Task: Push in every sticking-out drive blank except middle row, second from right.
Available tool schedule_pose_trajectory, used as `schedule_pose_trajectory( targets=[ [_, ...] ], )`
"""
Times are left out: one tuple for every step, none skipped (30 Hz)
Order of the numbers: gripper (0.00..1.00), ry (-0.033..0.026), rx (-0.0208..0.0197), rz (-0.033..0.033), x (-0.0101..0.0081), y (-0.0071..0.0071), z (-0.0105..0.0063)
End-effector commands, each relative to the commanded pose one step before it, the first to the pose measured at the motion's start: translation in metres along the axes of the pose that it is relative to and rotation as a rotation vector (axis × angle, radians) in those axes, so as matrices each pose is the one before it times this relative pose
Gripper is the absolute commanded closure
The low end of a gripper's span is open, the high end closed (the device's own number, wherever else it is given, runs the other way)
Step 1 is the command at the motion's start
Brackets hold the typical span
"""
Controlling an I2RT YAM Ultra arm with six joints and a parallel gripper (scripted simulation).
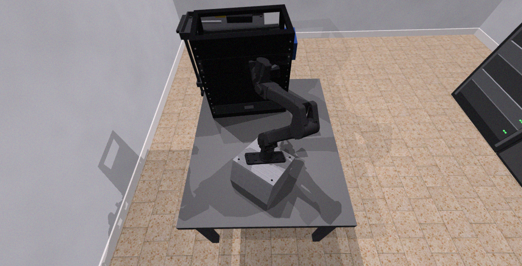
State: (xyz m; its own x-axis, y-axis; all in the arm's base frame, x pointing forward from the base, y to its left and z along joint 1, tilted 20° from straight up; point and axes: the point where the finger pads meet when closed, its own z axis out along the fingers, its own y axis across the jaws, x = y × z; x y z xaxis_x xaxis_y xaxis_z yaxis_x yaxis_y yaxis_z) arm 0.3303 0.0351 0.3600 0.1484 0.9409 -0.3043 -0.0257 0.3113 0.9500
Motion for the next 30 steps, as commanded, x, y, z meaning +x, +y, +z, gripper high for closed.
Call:
schedule_pose_trajectory(
  targets=[
    [1.0,-0.00408,-0.21453,0.09077,-0.00998,0.07421,0.00656],
    [1.0,0.0,0.0,0.0,0.0,0.0,0.0],
    [1.0,0.0,0.0,0.0,0.0,0.0,0.0],
    [1.0,0.0,0.0,0.0,0.0,0.0,0.0],
    [1.0,-0.00004,0.00001,0.0,-0.00002,0.00005,0.00004],
    [1.0,-0.0002,0.00005,-0.00002,-0.00011,0.00031,0.00022],
    [1.0,-0.00042,0.0001,-0.00004,-0.00022,0.00063,0.00044],
    [1.0,-0.00058,0.00013,-0.00006,-0.00031,0.00088,0.00062],
    [1.0,-0.00064,0.00015,-0.00006,-0.00034,0.00097,0.00069],
    [1.0,0.0,0.0,0.0,0.0,0.0,0.0],
    [1.0,0.0,0.0,0.0,0.0,0.0,0.0],
    [1.0,-0.00058,0.00013,-0.00006,-0.00031,0.00088,0.00062],
    [1.0,-0.00042,0.0001,-0.00004,-0.00022,0.00063,0.00044],
    [1.0,-0.0002,0.00005,-0.00002,-0.00011,0.0003,0.00021],
    [1.0,-0.00003,0.00001,0.0,-0.00002,0.00005,0.00004],
    [1.0,0.0,0.0,0.0,0.0,0.0,0.0],
    [1.0,0.0,0.0,0.00001,0.0,0.0,0.0],
    [1.0,0.0,0.0,0.0,0.0,0.0,0.0],
    [1.0,0.0,0.0,0.0,0.0,0.0,0.0],
    [1.0,0.0,0.0,0.0,0.0,0.0,0.0],
    [1.0,0.0,0.0,0.0,0.0,0.0,0.0],
    [1.0,0.0,0.0,0.0,0.0,0.0,0.0],
    [1.0,0.0,0.0,0.0,0.0,0.0,0.0],
    [1.0,0.0,0.0,0.0,0.0,0.0,0.0],
    [1.0,0.0,0.0,0.0,0.0,0.0,0.0],
    [1.0,0.0,0.0,0.0,0.0,0.0,0.0],
    [1.0,0.0,0.0,0.0,0.0,0.0,0.0],
    [1.0,0.0,0.0,0.0,0.0,0.0,0.0],
    [1.0,0.0,0.0,0.0,0.0,0.0,0.0],
    [1.0,0.0,0.0,0.0,0.0,0.0,0.0]
  ],
)
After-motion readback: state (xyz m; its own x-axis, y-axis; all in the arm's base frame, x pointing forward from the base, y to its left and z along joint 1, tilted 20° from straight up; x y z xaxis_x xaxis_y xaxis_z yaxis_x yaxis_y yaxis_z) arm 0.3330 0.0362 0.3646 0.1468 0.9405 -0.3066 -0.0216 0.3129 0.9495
